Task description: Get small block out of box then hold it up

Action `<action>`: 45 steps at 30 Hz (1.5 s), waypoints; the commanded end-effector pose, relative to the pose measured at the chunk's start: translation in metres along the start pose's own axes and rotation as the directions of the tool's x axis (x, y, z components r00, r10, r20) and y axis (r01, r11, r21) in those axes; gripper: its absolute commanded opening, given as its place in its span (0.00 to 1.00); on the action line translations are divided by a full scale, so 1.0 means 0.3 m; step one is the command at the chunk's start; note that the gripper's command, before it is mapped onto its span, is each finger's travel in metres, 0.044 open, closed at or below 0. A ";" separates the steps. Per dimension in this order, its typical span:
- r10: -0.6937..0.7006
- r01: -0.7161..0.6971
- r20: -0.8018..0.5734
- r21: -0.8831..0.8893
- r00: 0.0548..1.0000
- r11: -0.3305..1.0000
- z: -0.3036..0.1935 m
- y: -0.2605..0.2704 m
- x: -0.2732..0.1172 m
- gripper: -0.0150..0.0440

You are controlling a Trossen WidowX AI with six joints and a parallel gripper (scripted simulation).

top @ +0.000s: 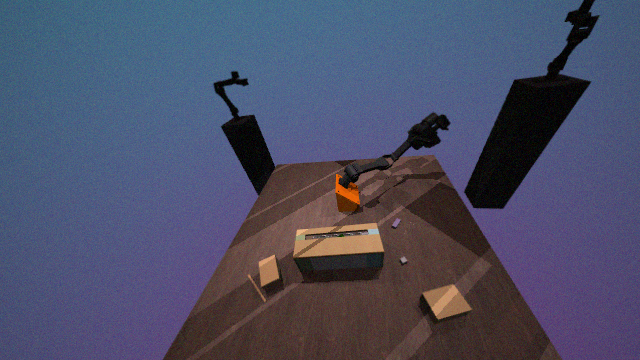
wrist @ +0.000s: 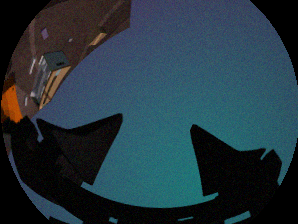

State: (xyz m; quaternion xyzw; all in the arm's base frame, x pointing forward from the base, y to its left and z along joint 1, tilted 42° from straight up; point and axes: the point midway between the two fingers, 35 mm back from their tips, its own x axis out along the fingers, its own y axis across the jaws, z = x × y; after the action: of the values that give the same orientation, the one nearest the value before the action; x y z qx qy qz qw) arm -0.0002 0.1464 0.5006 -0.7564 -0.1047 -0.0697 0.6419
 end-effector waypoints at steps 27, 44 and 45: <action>0.737 -0.810 0.339 0.289 0.585 0.510 -0.526 0.899 0.753 0.93; 0.825 -0.980 0.531 -0.136 -0.194 -0.143 -0.226 1.709 0.607 0.93; 0.822 -0.978 0.531 -0.143 -0.204 -0.150 -0.222 1.717 0.601 0.93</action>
State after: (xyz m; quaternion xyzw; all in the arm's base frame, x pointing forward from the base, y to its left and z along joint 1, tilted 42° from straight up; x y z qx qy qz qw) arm 0.3168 0.0049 0.0939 -0.4635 0.3187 0.5883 0.5809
